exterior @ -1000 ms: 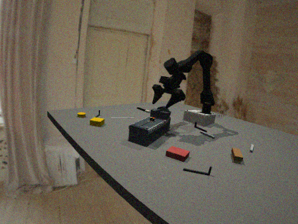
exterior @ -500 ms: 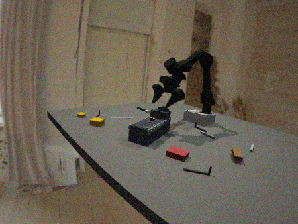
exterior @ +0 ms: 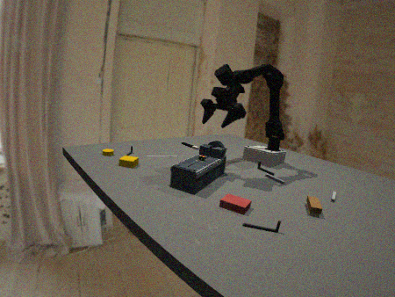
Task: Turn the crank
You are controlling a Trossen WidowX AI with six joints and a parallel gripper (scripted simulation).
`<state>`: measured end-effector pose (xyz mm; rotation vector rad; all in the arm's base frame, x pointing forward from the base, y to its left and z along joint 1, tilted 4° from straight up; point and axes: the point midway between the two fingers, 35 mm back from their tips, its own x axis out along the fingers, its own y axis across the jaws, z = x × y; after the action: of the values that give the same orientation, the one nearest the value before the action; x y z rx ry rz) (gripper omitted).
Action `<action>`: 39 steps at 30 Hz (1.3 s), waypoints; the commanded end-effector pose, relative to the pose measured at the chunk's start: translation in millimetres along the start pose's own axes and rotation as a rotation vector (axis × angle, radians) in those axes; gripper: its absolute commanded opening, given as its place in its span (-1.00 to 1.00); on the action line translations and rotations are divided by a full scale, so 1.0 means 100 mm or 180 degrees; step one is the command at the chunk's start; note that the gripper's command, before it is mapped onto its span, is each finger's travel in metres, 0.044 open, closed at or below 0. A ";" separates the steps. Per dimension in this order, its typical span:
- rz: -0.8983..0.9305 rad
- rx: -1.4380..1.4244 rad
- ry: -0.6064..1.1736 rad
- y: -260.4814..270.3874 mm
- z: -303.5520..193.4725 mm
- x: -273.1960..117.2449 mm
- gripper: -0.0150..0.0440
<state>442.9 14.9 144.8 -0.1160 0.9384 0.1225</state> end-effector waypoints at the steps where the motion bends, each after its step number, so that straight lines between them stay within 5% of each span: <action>1: 0.0127 -0.0145 -0.0021 -0.19 -0.15 -0.12 1.00; 18: 0.0580 -0.0742 -0.0385 -0.59 -0.70 -0.53 1.00; 39: 0.0579 -0.0743 -0.0383 -0.61 -1.13 0.02 1.00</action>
<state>363.2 -61.9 85.6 -0.2357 0.8092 0.3982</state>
